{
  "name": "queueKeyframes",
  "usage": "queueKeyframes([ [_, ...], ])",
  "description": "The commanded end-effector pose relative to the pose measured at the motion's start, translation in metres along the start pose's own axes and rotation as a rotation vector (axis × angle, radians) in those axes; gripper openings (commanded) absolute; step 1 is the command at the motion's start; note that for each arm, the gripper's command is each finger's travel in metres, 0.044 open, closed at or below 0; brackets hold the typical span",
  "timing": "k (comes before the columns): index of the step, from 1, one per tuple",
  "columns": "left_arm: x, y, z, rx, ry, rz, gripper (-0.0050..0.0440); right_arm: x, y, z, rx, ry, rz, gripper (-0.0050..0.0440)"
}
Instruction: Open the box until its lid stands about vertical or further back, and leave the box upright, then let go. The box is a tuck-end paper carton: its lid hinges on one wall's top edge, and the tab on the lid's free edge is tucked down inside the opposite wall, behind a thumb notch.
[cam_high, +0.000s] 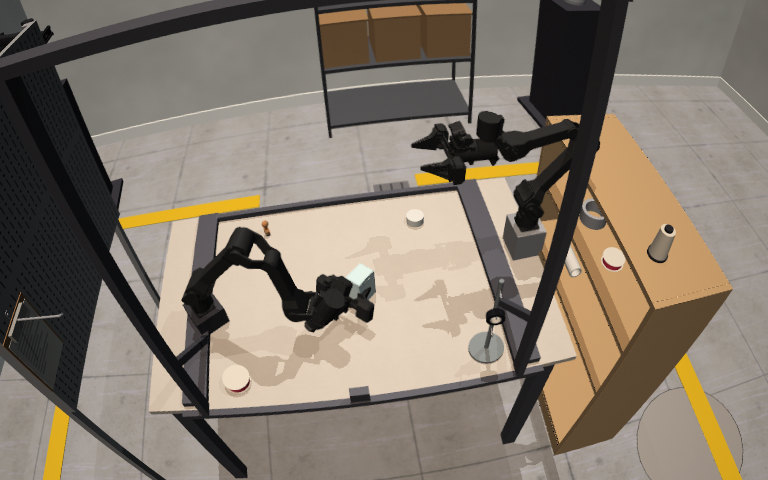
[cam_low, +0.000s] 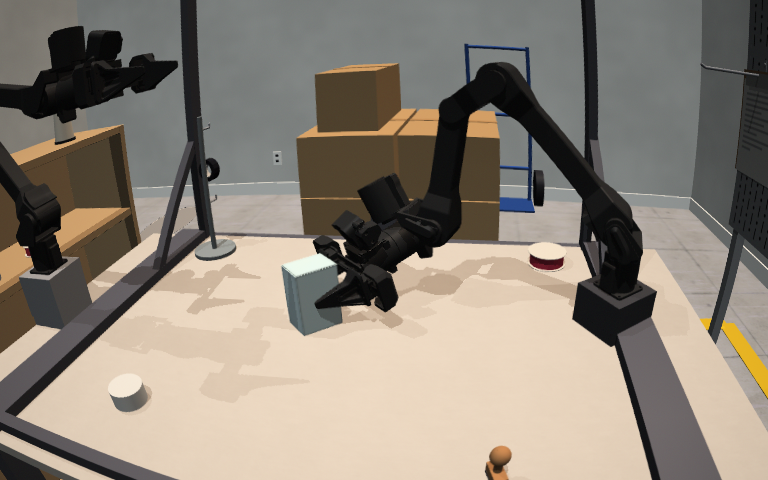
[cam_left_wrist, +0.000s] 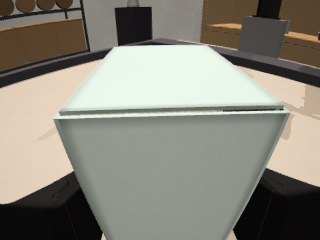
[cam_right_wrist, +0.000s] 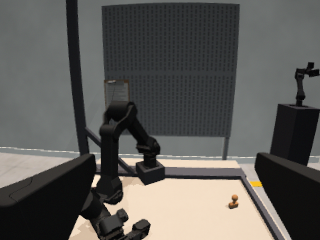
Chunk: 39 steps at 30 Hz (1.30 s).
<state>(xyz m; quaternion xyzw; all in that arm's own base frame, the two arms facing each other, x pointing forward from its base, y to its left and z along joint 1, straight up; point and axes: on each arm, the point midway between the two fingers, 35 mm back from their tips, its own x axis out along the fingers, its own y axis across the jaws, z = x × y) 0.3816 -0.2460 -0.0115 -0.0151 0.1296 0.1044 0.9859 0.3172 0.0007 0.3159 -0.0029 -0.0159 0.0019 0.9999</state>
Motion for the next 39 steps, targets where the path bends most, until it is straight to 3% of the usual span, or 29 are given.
queueKeyframes([
  [1, 0.0, -0.004, 0.01, -0.019, -0.013, -0.009, 0.0244, -0.001, -0.001, 0.007, 0.006, -0.018, -0.004, 0.044],
  [10, 0.0, -0.004, 0.01, -0.019, -0.013, -0.009, 0.0244, -0.001, -0.001, 0.007, 0.006, -0.018, -0.004, 0.044],
  [13, 0.0, -0.004, 0.01, -0.019, -0.013, -0.009, 0.0244, 0.005, -0.001, 0.004, 0.057, 0.0, -0.014, 0.0368],
  [15, 0.0, -0.004, 0.01, -0.019, -0.013, -0.009, 0.0244, 0.005, -0.001, 0.004, 0.057, 0.0, -0.014, 0.0368],
  [18, 0.0, -0.004, 0.01, -0.019, -0.013, -0.009, 0.0244, 0.026, 0.0, -0.005, 0.206, 0.052, -0.048, 0.0296],
  [28, 0.0, -0.004, 0.01, -0.019, -0.013, -0.009, 0.0244, 0.11, 0.015, -0.072, 0.798, 0.206, -0.287, 0.0056],
  [30, 0.0, -0.004, 0.01, -0.019, -0.013, -0.009, 0.0244, 0.123, 0.019, -0.088, 0.897, 0.217, -0.343, 0.005],
  [32, 0.0, -0.004, 0.01, -0.019, -0.013, -0.009, 0.0244, 0.123, 0.019, -0.088, 0.897, 0.217, -0.343, 0.005],
  [39, 0.0, -0.004, 0.01, -0.019, -0.013, -0.009, 0.0244, 0.165, 0.042, -0.161, 1.242, 0.193, -0.576, 0.005],
])
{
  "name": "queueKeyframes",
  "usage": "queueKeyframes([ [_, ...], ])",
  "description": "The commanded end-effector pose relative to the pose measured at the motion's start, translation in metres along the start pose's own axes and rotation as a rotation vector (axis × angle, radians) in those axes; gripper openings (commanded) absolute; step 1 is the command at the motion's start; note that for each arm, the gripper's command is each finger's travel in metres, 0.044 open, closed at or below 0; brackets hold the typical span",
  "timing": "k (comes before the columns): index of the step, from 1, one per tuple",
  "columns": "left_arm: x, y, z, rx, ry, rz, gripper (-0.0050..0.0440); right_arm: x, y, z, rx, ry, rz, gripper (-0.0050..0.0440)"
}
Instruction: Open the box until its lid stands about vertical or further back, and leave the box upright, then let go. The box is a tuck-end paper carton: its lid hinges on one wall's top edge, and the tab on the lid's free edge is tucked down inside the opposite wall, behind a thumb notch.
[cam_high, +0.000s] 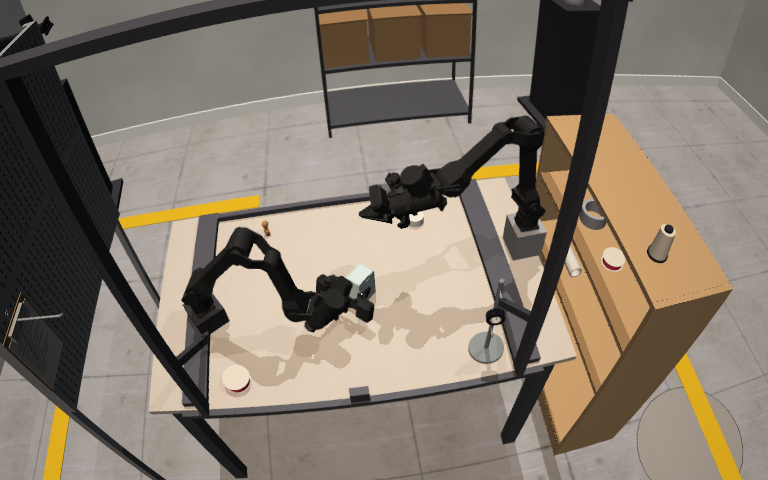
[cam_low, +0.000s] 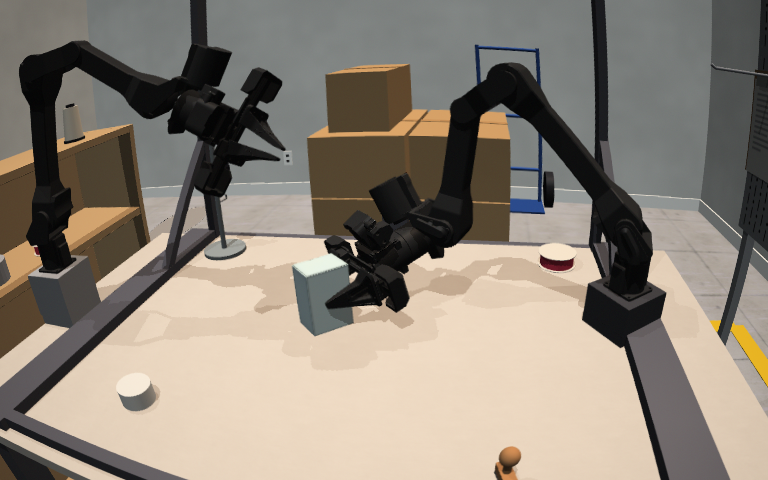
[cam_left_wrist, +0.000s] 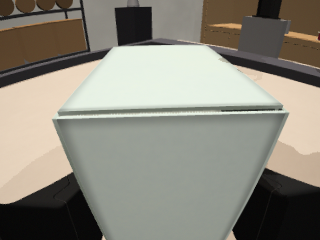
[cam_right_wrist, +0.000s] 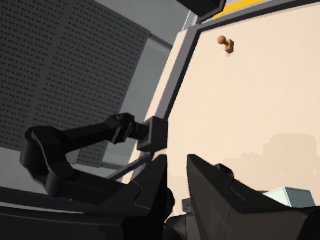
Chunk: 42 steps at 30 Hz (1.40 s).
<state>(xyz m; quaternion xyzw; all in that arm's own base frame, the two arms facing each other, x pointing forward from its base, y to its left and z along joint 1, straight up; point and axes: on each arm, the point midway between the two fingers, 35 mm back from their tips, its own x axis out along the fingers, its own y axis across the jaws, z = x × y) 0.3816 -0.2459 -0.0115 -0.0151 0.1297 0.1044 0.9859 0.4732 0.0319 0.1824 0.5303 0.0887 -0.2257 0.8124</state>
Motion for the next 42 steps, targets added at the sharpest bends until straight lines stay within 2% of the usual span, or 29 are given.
queueKeyframes([
  [1, 0.0, -0.004, 0.01, -0.02, -0.013, -0.009, 0.0244, 0.025, -0.013, -0.028, 0.17, -0.035, -0.063, 0.005],
  [8, 0.0, -0.004, 0.01, -0.02, -0.013, -0.009, 0.0244, 0.066, -0.056, -0.082, 0.481, -0.148, -0.15, 0.005],
  [10, 0.0, -0.004, 0.01, -0.02, -0.013, -0.009, 0.0244, 0.066, -0.056, -0.082, 0.481, -0.148, -0.15, 0.005],
  [14, 0.0, -0.004, 0.01, -0.02, -0.013, -0.009, 0.0244, 0.078, -0.073, -0.101, 0.601, -0.2, -0.16, 0.005],
  [42, 0.0, -0.004, 0.01, -0.02, -0.013, -0.009, 0.0244, 0.089, -0.096, -0.114, 0.613, -0.206, -0.161, 0.005],
])
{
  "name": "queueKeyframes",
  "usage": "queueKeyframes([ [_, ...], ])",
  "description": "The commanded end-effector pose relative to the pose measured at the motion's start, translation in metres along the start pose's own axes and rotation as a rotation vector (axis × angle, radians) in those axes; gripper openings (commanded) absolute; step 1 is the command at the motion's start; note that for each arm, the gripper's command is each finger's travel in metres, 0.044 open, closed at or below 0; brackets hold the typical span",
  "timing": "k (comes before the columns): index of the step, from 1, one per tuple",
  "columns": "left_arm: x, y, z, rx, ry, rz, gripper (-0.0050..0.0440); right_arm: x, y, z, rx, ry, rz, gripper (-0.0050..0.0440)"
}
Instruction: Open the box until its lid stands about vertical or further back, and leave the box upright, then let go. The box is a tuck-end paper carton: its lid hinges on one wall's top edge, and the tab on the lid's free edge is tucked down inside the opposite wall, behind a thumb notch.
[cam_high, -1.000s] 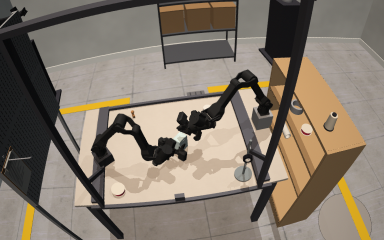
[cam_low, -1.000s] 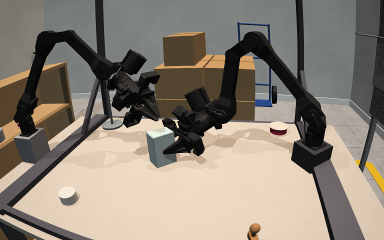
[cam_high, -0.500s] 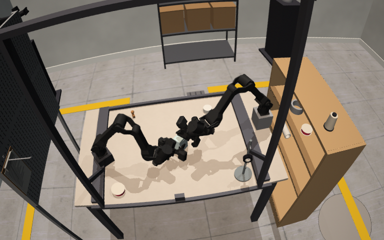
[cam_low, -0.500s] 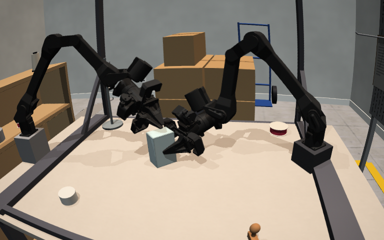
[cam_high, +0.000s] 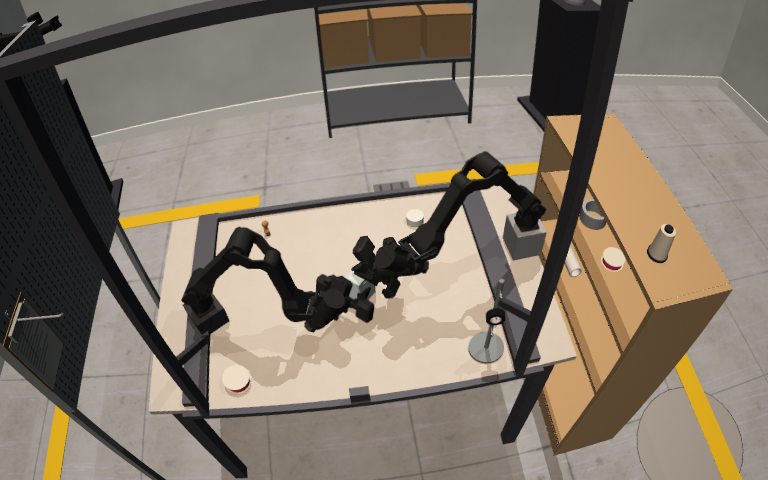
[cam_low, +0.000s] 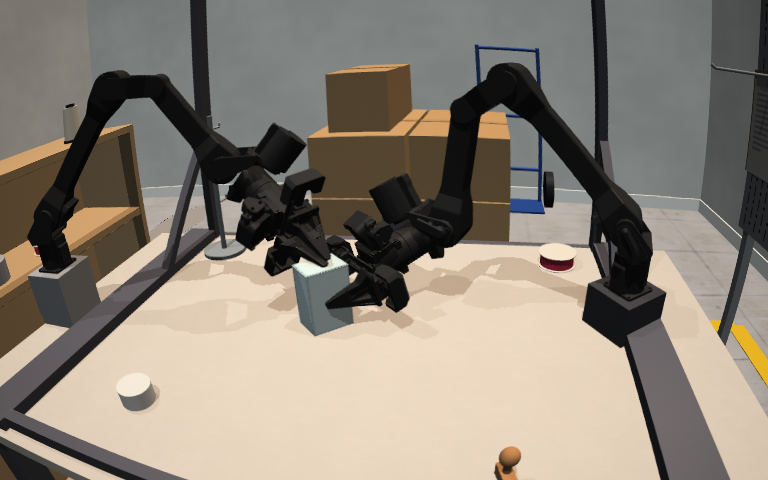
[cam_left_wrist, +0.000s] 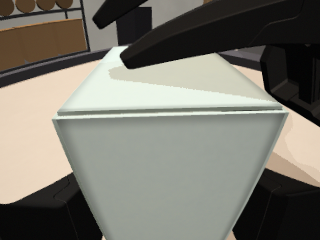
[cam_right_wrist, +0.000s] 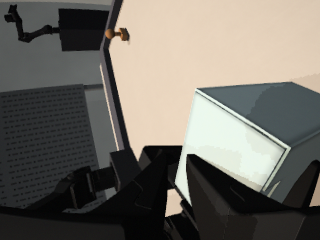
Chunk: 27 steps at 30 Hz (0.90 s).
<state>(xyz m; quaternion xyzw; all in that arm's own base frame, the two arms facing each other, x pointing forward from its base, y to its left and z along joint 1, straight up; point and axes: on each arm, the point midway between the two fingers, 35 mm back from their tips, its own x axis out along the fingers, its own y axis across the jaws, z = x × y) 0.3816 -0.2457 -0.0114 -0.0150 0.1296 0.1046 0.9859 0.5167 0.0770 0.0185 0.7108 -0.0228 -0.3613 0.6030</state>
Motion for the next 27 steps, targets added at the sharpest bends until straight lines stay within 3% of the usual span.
queueKeyframes([
  [1, 0.0, -0.004, 0.01, -0.02, -0.013, -0.009, 0.0244, 0.0, 0.003, -0.002, 0.012, 0.007, 0.004, 0.005],
  [27, 0.0, -0.004, 0.01, -0.02, -0.013, -0.009, 0.0244, -0.009, 0.022, -0.003, 0.02, 0.009, 0.02, 0.005],
])
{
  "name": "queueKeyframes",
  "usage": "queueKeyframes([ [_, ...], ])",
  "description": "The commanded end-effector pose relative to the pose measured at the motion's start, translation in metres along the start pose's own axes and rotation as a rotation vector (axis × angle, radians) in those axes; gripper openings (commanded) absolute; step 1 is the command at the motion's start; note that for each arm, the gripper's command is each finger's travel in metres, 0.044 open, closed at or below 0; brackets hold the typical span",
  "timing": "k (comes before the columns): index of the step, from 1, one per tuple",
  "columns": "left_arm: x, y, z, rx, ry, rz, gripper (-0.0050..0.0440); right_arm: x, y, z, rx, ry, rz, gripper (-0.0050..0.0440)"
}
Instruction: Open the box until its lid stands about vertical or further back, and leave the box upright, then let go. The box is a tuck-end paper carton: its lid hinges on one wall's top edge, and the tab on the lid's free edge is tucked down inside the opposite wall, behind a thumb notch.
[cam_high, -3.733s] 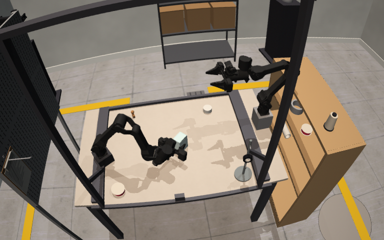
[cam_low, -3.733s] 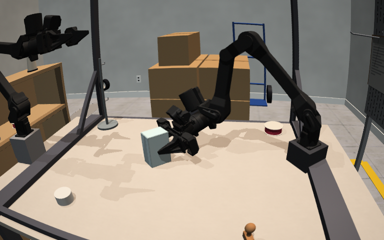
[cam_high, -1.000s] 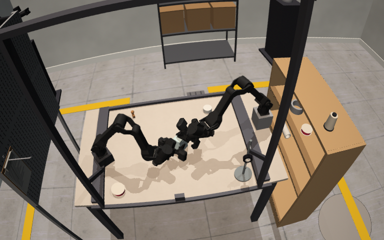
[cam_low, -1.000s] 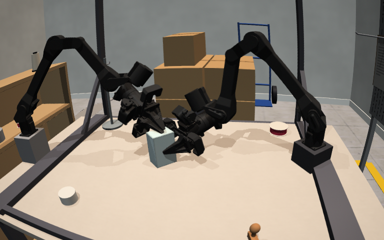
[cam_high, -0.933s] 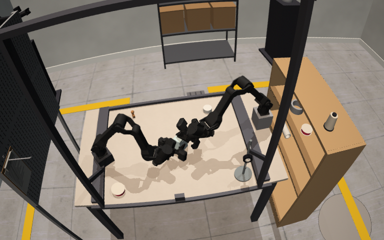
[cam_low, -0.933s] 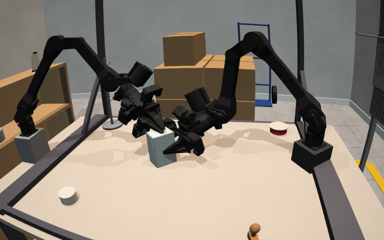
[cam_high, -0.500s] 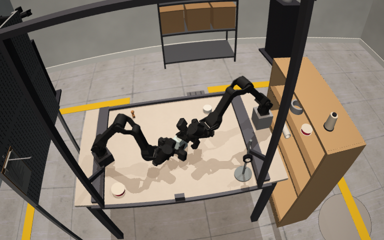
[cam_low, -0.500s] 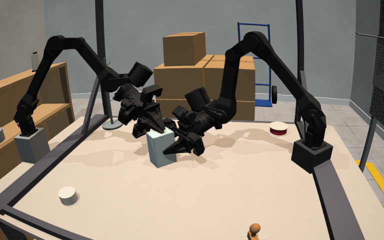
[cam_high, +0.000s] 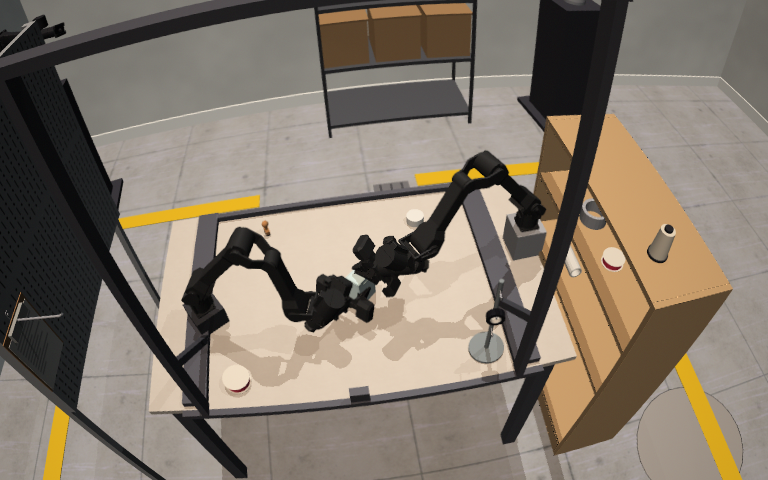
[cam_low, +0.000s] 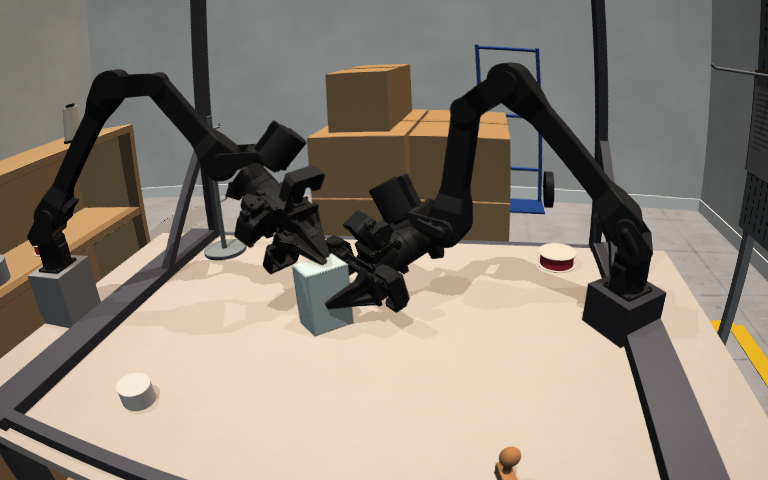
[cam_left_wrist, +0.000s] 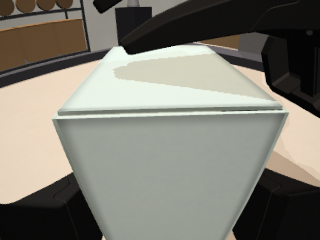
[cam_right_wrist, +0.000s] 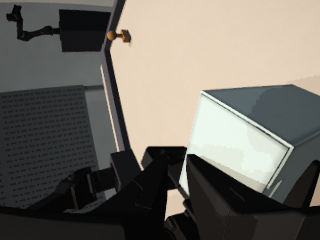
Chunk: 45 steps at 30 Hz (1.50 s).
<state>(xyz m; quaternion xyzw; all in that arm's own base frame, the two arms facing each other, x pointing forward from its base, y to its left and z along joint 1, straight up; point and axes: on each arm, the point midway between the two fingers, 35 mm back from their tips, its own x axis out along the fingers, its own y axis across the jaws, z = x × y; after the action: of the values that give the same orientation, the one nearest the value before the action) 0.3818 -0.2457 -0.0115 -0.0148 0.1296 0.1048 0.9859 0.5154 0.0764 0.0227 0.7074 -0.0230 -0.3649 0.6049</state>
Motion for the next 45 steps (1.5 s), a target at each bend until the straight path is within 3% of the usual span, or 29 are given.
queueKeyframes([
  [1, 0.0, -0.004, 0.01, -0.02, -0.013, -0.01, 0.0244, -0.007, 0.019, -0.004, 0.027, 0.016, 0.023, 0.005],
  [45, 0.0, -0.004, 0.01, -0.02, -0.013, -0.01, 0.0244, -0.034, 0.0, -0.005, 0.028, 0.016, 0.019, 0.005],
])
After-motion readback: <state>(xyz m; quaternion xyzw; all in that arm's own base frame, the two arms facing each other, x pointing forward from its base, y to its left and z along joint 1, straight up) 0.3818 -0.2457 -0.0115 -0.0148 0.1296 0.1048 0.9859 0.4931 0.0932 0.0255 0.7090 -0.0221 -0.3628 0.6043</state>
